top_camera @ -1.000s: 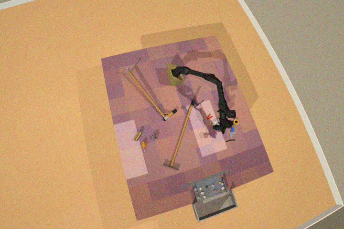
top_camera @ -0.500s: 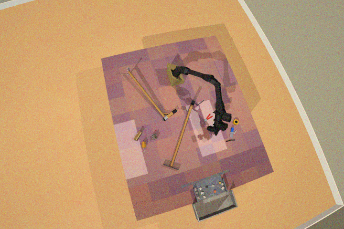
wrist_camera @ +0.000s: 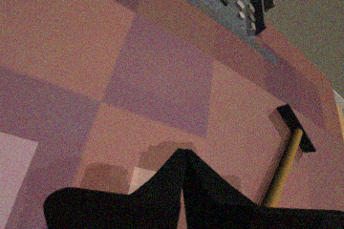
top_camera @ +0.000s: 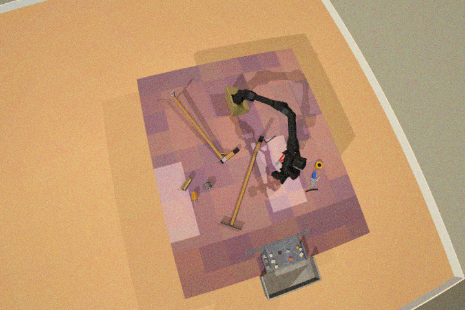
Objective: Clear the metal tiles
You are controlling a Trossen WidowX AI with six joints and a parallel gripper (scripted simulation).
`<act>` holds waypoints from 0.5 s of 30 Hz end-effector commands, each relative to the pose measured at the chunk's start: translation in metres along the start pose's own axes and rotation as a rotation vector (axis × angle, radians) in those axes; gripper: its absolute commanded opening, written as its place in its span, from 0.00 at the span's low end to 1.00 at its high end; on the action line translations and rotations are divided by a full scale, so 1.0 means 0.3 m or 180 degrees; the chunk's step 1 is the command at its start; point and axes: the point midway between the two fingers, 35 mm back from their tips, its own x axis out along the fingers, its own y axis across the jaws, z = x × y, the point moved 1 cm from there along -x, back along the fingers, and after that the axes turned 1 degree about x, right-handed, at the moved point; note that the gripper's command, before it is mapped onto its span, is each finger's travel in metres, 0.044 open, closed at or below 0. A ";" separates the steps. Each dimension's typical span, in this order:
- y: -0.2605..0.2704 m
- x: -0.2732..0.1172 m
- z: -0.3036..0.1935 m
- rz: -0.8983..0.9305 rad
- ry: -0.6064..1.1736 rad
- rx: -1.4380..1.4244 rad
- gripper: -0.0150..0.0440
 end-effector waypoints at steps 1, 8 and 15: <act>-0.068 0.006 -0.036 -0.0047 0.0157 -0.0054 0.25; -0.153 0.001 -0.080 -0.0091 0.0357 -0.0120 0.25; -0.233 -0.008 -0.125 -0.0114 0.0555 -0.0174 0.25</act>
